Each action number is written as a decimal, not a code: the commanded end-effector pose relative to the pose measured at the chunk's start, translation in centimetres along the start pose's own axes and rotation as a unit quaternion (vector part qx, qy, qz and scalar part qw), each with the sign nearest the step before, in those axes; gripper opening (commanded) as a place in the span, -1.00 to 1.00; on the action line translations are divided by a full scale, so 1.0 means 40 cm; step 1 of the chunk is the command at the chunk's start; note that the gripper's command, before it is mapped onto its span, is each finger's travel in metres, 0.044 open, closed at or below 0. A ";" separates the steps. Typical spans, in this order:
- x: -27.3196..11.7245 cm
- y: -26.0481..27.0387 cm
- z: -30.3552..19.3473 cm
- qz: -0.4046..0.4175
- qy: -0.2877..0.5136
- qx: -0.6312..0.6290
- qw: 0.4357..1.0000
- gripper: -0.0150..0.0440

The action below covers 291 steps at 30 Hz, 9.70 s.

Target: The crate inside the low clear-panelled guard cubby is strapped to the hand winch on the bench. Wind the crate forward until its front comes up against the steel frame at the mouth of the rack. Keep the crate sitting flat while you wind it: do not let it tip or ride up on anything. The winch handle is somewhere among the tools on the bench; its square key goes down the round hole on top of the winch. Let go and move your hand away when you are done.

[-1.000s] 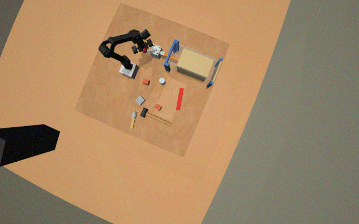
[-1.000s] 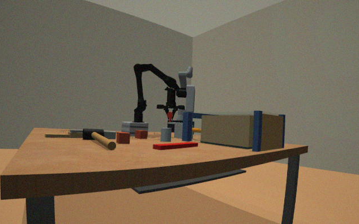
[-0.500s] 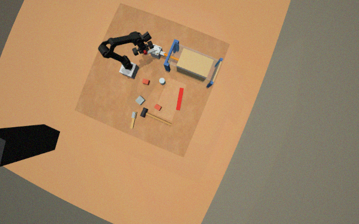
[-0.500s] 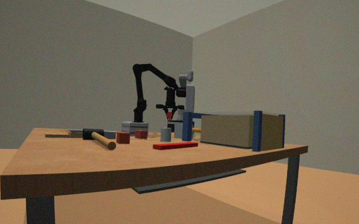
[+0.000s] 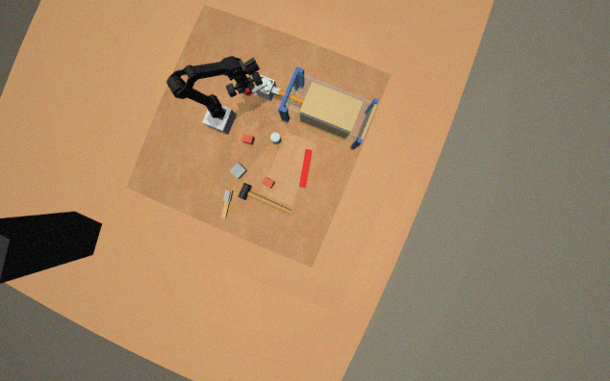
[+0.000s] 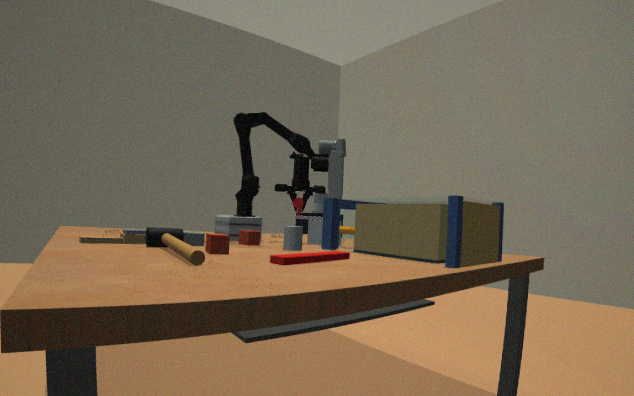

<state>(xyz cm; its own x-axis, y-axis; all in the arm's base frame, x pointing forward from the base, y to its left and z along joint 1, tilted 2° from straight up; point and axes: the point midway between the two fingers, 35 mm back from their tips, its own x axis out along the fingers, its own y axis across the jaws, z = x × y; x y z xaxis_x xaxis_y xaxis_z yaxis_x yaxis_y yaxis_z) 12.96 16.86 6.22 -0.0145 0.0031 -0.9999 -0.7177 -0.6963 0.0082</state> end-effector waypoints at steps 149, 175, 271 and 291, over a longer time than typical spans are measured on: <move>-0.012 -0.349 -0.190 -0.011 0.024 0.011 1.000 -0.49; -0.013 -0.411 -0.151 -0.012 0.023 0.011 1.000 -0.49; -0.006 -0.492 0.095 -0.013 0.019 0.011 1.000 -0.49; -0.004 -0.474 0.148 -0.013 0.018 0.011 1.000 -0.49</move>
<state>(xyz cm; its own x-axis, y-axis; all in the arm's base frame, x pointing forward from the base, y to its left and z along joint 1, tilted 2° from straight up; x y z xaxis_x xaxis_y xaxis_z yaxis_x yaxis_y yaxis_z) 24.84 33.03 6.52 0.0688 -0.0224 -0.9974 -0.7577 -0.6516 -0.0376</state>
